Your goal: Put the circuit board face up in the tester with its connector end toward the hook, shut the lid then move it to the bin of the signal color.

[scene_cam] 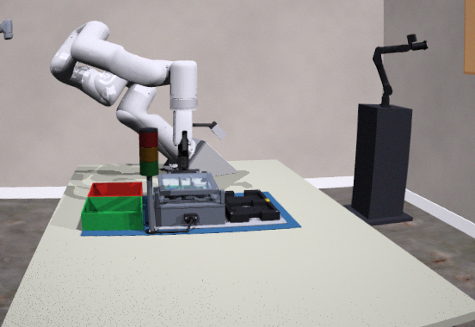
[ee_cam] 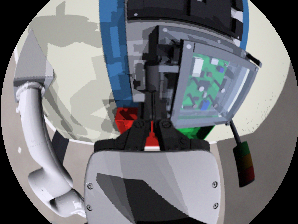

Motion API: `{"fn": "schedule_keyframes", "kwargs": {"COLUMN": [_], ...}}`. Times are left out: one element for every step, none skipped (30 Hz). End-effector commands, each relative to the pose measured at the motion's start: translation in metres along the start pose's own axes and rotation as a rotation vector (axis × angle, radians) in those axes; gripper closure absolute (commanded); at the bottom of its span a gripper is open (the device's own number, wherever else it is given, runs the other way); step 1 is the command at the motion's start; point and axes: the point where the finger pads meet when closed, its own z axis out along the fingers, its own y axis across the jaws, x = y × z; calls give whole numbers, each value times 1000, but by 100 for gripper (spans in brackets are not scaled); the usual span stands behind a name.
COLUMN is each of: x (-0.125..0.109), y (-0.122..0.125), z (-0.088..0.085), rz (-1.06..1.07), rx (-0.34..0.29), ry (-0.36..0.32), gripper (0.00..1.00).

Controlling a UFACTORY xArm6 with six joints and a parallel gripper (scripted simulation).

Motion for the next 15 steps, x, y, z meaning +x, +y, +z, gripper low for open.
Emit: {"fn": "schedule_keyframes", "kwargs": {"x": [0, 0, 0, 0, 0, 0, 0, 0, 0, 0, 0, 0, 0, 0, 0], "y": [1, 1, 1, 1, 1, 1, 1, 1, 1, 1, 1, 1, 1, 1, 1], "z": [1, 1, 1, 1, 1, 1, 1, 1, 1, 1, 2, 2, 3, 3, 4], "rz": [1, 1, 1, 1, 1, 1, 1, 1, 1, 1, 1, 1, 1, 1, 1], "rx": [-2, -2, -2, -2, -2, -2, -2, -2, -2, -2, -2, -2, -2, -2, -2], "ry": [2, 2, 2, 2, 2, 2, 2, 2, 2, 2, 2, 2, 2, 2, 2], "gripper": [100, 100, 100, 100, 100, 100, 100, 100, 100, 100, 100, 100, 100, 100, 100]}}
